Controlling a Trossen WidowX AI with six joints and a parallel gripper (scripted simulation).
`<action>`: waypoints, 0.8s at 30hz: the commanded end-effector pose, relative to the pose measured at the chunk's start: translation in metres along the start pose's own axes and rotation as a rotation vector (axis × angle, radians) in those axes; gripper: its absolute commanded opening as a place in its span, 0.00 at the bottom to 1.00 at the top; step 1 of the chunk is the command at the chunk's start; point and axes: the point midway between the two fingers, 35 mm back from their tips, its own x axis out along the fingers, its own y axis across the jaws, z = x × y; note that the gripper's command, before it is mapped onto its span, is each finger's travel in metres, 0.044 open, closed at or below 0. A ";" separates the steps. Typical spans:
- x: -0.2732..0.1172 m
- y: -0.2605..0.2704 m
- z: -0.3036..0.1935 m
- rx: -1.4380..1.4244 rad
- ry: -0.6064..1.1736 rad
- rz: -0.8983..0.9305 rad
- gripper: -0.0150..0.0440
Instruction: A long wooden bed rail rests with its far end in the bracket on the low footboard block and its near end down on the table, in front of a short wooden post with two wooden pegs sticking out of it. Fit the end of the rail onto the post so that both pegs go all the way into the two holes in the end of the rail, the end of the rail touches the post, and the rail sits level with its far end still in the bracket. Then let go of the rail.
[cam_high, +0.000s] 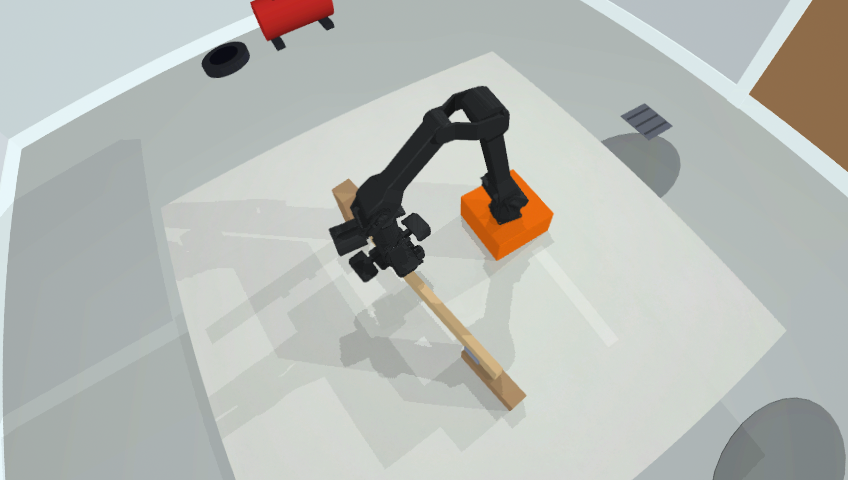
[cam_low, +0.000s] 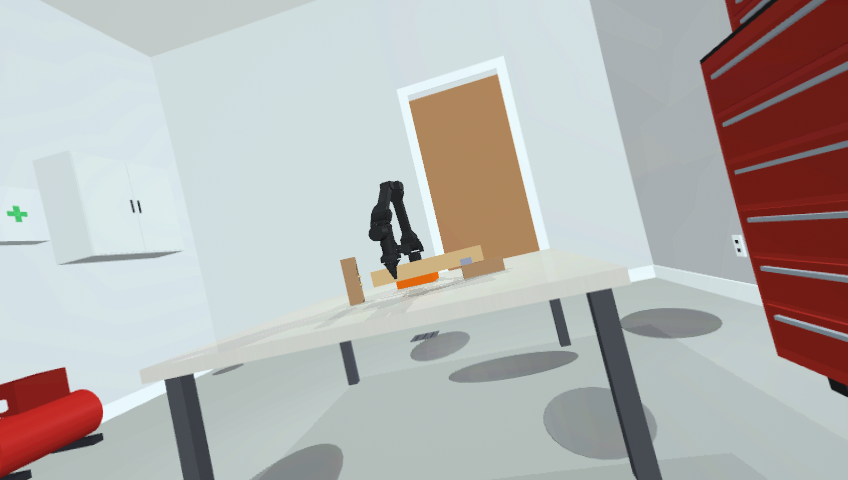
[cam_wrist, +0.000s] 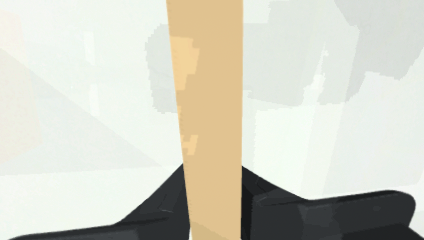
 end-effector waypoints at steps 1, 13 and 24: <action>-0.007 -0.003 0.001 0.000 -0.006 -0.018 0.25; -0.012 -0.003 0.001 0.000 -0.006 -0.018 0.25; -0.008 -0.003 0.001 0.000 -0.006 -0.018 0.25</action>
